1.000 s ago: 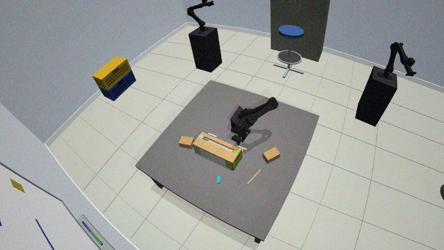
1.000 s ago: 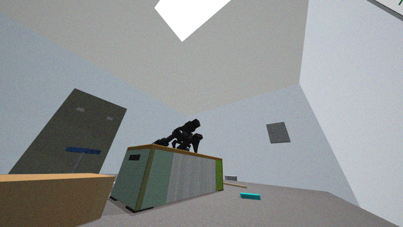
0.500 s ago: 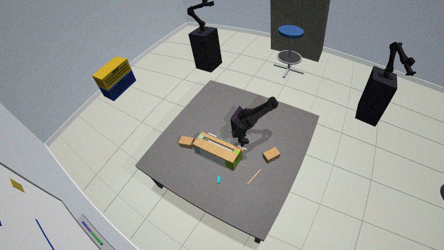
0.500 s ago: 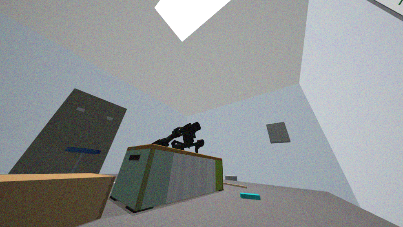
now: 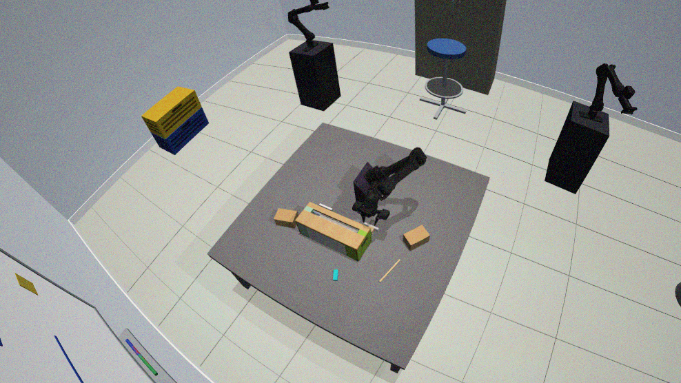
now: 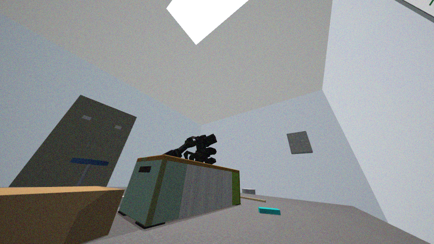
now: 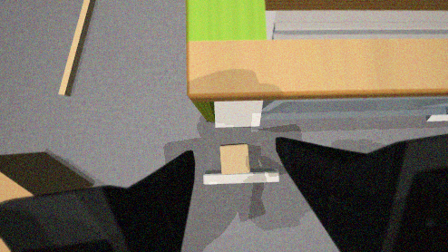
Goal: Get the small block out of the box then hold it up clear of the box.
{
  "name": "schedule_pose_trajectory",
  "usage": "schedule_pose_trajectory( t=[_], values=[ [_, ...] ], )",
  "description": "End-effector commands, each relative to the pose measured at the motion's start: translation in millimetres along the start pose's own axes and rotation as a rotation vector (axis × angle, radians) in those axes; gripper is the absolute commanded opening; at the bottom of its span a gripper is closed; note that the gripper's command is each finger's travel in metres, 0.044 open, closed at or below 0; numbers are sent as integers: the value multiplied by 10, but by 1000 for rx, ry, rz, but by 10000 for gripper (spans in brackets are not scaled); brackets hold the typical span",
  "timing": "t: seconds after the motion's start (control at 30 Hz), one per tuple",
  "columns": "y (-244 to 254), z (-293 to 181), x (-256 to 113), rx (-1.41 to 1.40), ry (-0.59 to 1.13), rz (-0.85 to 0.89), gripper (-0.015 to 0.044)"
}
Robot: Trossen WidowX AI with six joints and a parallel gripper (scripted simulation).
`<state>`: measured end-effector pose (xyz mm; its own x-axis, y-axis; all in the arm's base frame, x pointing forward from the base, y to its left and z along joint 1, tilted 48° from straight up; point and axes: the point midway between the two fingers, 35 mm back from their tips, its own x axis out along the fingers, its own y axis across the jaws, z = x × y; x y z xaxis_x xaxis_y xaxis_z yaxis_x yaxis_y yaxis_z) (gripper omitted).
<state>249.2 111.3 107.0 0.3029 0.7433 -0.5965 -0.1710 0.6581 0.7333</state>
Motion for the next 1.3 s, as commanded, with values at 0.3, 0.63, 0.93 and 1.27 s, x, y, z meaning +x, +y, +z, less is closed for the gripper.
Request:
schedule_pose_trajectory(
  t=[0.3, 0.63, 0.93, 1.27],
  values=[
    [-57, -140, 192, -1426, 12, -30, 285],
    [-61, -162, 244, -1996, 18, -39, 285],
    [-63, -182, 286, -2505, 29, -48, 285],
    [-63, -199, 322, -3027, 47, -56, 285]
  ],
)
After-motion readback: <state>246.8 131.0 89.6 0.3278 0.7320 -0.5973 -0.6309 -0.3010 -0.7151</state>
